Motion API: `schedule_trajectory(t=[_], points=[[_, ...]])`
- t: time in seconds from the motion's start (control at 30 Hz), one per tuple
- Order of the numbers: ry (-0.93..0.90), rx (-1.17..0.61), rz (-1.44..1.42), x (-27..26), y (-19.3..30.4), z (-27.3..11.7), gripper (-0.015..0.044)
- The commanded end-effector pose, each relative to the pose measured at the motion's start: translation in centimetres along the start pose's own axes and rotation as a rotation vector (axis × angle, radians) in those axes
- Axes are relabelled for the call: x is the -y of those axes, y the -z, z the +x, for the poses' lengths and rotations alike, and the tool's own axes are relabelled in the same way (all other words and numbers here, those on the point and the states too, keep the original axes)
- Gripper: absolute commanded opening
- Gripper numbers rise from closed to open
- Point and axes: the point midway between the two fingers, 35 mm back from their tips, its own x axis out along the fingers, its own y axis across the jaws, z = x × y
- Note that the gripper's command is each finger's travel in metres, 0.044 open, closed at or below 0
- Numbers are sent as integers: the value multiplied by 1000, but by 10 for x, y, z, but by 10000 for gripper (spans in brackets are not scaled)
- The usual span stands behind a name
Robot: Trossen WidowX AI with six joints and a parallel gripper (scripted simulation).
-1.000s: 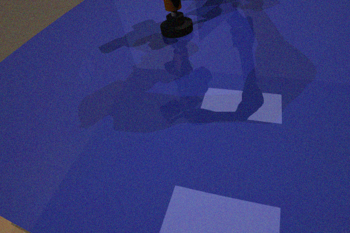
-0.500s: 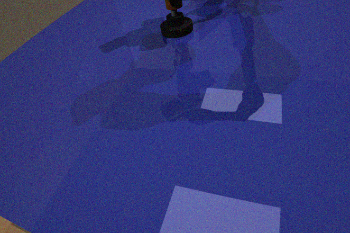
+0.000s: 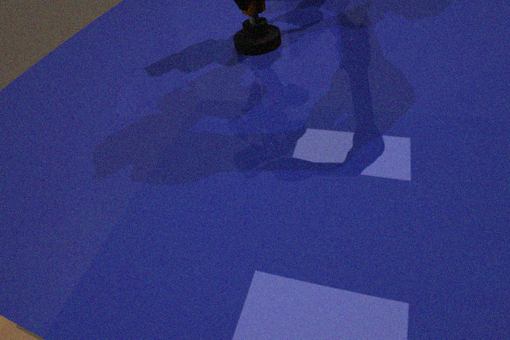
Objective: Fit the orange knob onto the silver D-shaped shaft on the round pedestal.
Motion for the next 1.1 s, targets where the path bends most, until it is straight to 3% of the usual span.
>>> schedule_trajectory(t=[0.0, 1.07], points=[[6, 0, 224, 2, 0, -1, 0], [4, 7, 2397, 1, 0, 0, 0]])
